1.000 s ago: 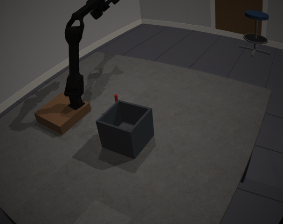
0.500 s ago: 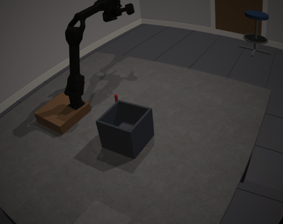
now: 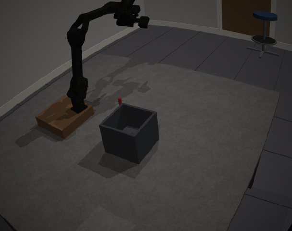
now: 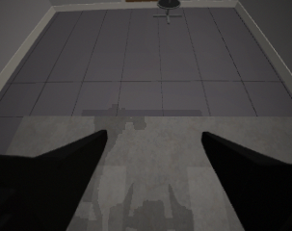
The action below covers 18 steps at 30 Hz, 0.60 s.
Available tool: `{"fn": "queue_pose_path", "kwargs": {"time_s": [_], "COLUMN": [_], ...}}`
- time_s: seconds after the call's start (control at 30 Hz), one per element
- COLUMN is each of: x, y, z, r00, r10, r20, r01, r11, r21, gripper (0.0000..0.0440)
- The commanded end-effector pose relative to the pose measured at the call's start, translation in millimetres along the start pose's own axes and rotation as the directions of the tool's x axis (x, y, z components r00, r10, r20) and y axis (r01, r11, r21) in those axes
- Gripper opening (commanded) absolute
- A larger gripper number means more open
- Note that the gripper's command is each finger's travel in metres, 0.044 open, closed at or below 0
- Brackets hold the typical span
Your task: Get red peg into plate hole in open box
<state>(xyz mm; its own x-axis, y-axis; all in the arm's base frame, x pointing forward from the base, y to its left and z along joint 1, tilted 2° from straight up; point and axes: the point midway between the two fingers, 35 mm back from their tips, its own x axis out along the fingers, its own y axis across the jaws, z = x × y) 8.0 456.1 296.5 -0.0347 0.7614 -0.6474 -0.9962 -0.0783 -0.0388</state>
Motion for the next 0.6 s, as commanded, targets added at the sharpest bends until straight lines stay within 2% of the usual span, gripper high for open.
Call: {"fn": "queue_pose_path", "kwargs": {"time_s": [0.0, 0.27, 0.57], "x": [-2.5, -10.8, -25.3], "y": [-24.4, -66.3, -106.0], "z": [-18.8, -52.5, -93.3], "r00": [0.997, 0.98, 0.944], "r10": [-0.049, -0.12, -0.173], "r20": [-0.058, -0.161, -0.28], "r01": [0.056, 0.171, 0.309], "r11": [0.99, 0.916, 0.754], "r21": [0.132, 0.362, 0.579], "gripper": [0.044, 0.044, 0.044]}}
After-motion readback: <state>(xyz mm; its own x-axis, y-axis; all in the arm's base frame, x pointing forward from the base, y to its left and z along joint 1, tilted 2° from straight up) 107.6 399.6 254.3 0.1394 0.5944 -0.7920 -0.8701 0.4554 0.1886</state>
